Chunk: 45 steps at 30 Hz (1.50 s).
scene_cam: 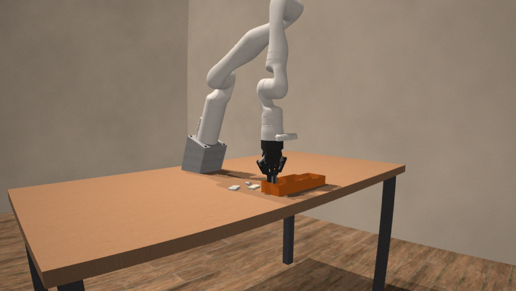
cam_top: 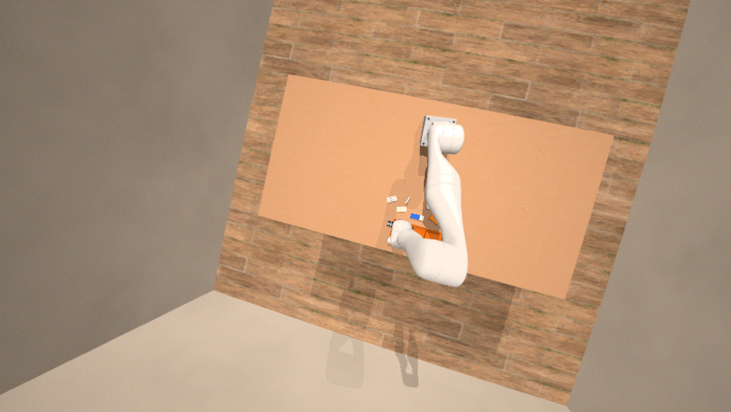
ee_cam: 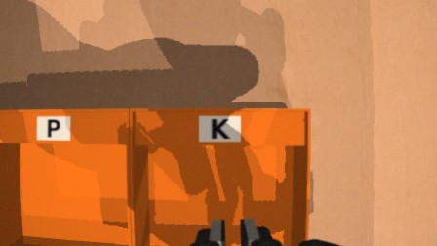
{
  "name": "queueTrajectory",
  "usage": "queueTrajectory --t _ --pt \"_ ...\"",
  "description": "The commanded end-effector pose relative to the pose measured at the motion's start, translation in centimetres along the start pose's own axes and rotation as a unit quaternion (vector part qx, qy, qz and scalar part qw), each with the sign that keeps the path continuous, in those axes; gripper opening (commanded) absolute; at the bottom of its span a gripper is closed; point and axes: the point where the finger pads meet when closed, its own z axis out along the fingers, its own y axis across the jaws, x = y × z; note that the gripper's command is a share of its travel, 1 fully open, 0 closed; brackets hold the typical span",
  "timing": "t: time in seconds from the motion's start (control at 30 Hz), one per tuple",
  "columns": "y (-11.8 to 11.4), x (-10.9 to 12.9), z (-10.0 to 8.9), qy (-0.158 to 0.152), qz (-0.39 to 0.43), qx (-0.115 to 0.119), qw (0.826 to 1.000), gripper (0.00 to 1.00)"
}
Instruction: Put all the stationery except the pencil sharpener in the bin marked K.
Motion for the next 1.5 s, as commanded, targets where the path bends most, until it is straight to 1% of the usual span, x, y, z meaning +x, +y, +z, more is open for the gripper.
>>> queueTrajectory --t 0.0,0.83,1.47 --pt "0.1 0.0 0.0 0.0 0.0 -0.001 1.0 0.09" --pt "0.1 0.0 0.0 0.0 0.0 -0.001 1.0 0.09" --pt "-0.1 -0.1 -2.3 -0.001 0.001 0.002 1.0 0.09"
